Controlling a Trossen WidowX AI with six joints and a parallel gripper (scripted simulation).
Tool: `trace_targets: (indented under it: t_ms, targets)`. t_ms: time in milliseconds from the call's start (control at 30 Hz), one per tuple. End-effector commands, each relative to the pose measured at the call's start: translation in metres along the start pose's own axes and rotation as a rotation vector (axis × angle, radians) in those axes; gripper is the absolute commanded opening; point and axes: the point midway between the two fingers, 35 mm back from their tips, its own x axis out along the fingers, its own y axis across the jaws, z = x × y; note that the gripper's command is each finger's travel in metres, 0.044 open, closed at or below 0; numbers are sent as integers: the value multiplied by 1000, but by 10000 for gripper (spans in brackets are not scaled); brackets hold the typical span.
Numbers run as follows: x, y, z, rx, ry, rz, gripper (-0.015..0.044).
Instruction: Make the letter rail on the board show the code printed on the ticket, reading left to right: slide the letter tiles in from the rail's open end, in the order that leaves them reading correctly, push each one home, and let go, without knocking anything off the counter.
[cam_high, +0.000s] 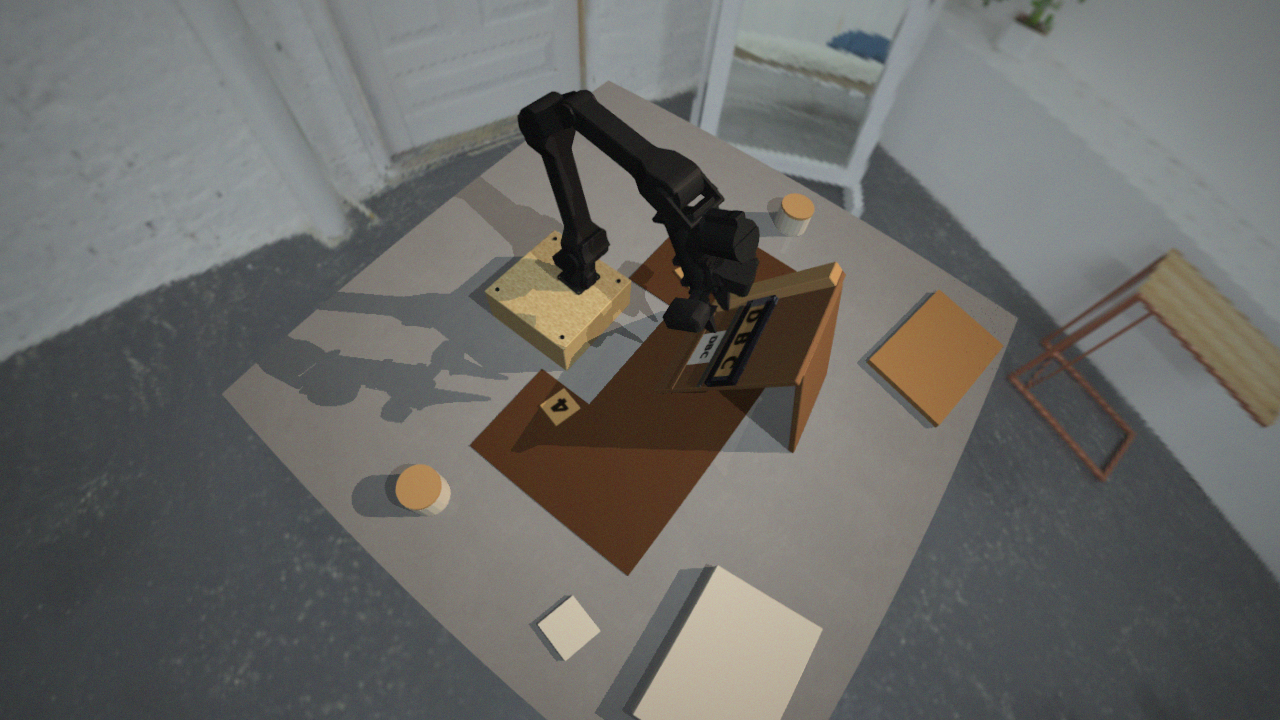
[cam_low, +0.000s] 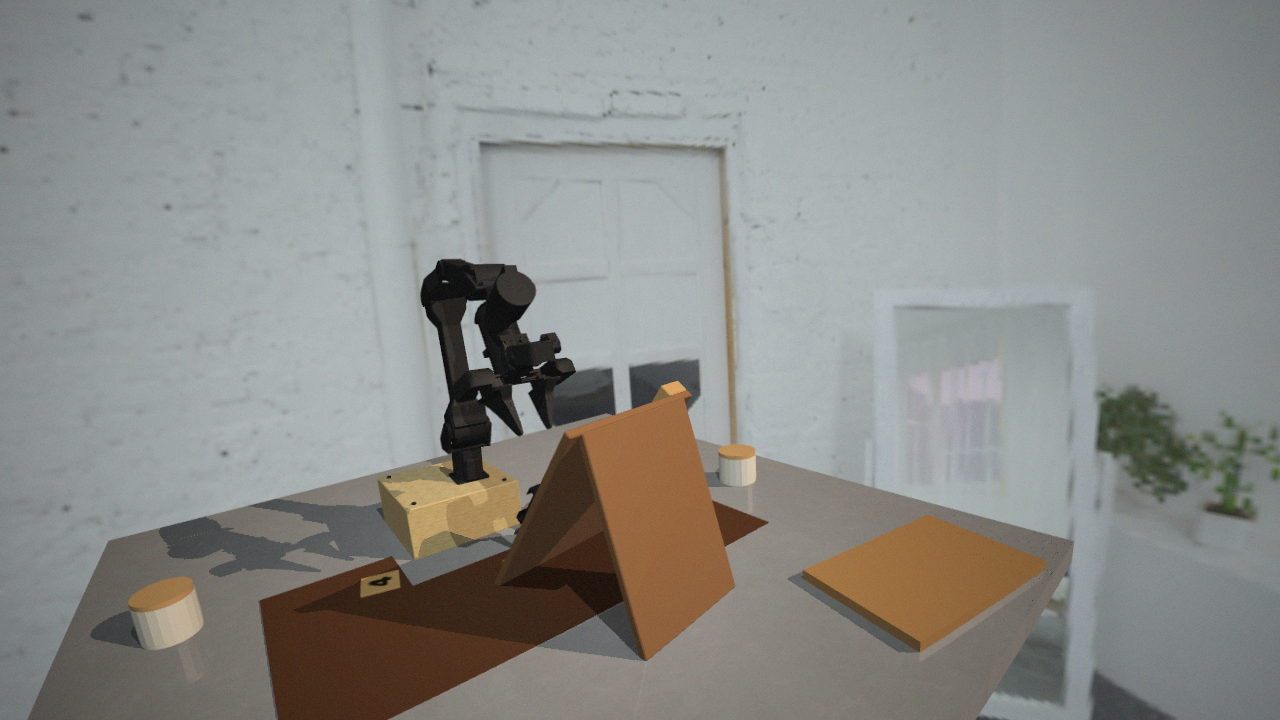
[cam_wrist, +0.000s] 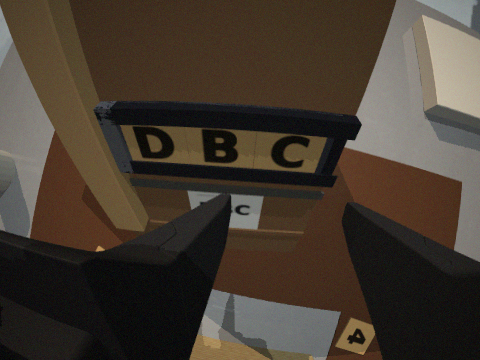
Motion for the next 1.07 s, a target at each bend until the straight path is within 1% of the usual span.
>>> trace_targets:
  t_ms: [0, 133, 300, 367, 1033]
  targets:
    - [-23, 19, -11, 14, -108, -1, 341]
    - [-45, 35, -23, 31, -232, 17, 440]
    - [-67, 50, -39, 42, -377, 47, 440]
    - [-72, 52, -42, 40, -411, 52, 440]
    - [-72, 52, -43, 40, -416, 53, 440]
